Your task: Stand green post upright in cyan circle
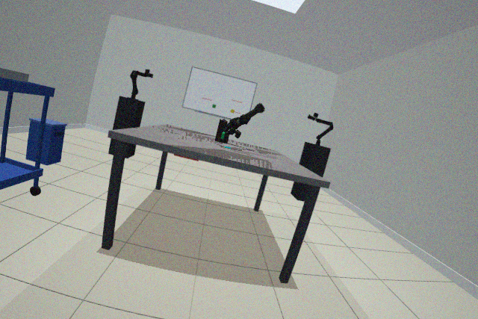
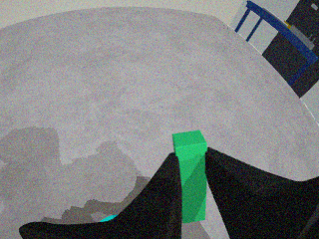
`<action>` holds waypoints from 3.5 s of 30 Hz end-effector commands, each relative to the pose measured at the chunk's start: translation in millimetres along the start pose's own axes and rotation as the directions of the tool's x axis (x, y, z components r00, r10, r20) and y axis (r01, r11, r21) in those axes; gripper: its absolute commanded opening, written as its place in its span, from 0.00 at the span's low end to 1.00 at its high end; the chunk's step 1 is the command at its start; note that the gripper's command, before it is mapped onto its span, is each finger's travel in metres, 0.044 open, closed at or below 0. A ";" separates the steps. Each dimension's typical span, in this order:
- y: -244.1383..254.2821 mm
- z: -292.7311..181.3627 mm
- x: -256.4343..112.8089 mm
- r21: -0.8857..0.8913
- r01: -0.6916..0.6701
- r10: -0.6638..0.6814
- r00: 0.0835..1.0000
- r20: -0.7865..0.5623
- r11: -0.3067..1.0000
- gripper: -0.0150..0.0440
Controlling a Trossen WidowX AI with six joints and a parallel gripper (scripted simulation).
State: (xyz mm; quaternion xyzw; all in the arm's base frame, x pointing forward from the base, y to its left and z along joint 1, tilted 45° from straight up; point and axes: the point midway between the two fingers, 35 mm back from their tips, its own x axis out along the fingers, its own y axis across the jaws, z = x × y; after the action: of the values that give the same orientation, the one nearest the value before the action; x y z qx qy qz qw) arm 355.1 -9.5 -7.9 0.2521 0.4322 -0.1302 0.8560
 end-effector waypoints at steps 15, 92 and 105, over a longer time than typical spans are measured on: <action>2.2 -2.4 -8.2 0.038 -0.010 0.005 0.994 0.112 0.999 0.29; 3.2 -2.0 -79.6 0.253 -0.267 0.079 0.817 0.571 0.930 0.29; 2.4 -2.3 -84.0 0.262 -0.286 0.082 0.804 0.588 0.922 0.29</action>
State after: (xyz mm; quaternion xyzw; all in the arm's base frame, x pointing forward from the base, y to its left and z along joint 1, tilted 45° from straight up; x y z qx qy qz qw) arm 306.6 -5.5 60.4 0.3855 0.1024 -0.1845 0.8983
